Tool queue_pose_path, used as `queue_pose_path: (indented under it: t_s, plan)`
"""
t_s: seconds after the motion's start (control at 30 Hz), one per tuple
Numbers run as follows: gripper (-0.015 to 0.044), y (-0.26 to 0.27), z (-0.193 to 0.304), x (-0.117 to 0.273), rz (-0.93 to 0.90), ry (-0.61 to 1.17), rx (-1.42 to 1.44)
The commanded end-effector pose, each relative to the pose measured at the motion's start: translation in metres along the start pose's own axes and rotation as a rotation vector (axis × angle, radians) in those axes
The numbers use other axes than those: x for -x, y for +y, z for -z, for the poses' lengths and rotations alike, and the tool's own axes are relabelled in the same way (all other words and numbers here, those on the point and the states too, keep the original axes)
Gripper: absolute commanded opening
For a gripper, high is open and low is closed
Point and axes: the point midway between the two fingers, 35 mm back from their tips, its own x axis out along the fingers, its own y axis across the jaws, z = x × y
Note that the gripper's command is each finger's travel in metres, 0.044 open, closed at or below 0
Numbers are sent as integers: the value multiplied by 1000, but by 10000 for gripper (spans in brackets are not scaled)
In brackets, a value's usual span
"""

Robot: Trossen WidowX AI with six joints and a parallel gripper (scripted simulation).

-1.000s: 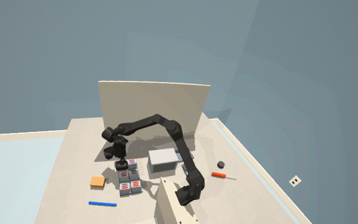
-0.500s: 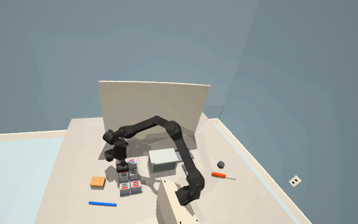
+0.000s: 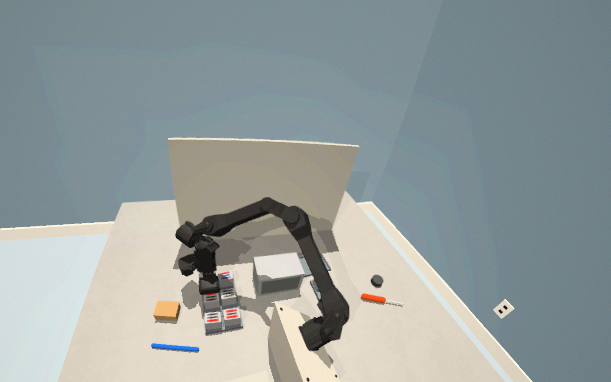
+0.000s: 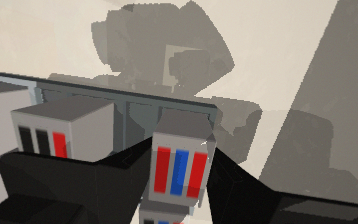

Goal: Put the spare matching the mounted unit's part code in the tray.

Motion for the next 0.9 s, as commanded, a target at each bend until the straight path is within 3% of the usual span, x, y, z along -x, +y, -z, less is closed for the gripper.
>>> queue_pose_path:
  t_s: [0.0, 0.1, 0.27, 0.57, 0.87]
  plan:
    - [135, 0, 0, 0, 0, 0, 0]
    - [115, 0, 0, 0, 0, 0, 0]
    - [0, 0, 0, 0, 0, 0, 0]
    - [0, -1, 0, 6, 0, -1, 0]
    - [0, 0, -1, 79, 3, 1, 5]
